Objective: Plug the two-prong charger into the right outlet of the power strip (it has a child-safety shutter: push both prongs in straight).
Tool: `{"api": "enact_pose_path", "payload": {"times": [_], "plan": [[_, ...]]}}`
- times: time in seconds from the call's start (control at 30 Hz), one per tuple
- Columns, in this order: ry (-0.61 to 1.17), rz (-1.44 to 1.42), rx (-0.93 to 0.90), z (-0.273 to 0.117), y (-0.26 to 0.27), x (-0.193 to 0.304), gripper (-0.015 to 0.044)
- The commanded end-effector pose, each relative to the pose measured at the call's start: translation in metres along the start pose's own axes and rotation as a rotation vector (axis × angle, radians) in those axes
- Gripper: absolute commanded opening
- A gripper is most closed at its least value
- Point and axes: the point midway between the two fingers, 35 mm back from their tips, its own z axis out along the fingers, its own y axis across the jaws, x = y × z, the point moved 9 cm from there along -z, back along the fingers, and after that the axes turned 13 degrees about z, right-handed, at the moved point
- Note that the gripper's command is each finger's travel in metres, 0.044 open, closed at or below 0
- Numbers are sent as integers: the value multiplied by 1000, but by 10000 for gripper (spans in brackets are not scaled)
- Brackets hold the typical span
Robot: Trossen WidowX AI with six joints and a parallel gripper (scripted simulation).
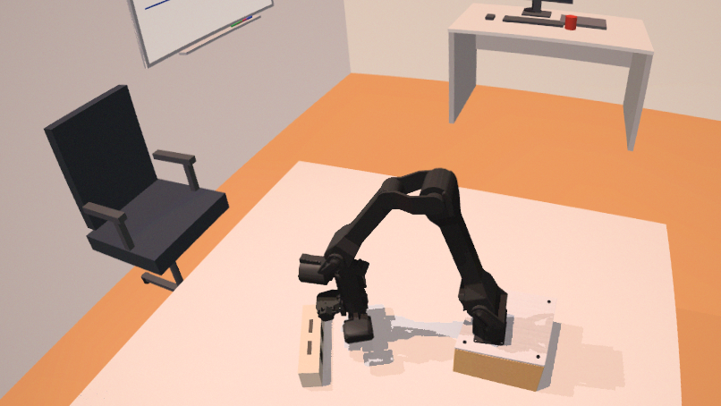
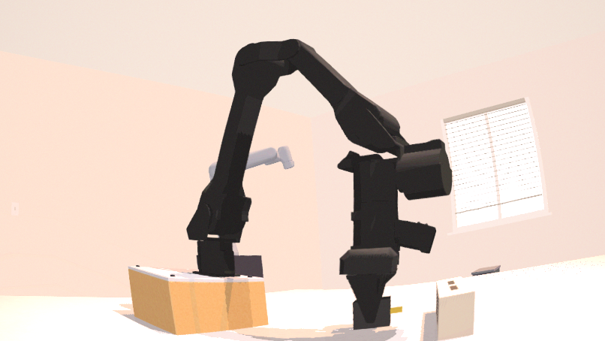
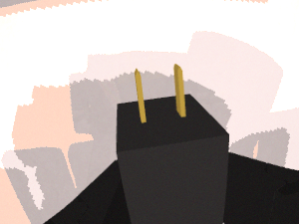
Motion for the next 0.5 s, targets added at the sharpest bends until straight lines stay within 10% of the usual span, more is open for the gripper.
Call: {"api": "enact_pose_path", "payload": {"times": [0.0,0.47], "plan": [[0,12,-5,0,1,-5,0],[-2,36,-7,3,3,-21,0]]}}
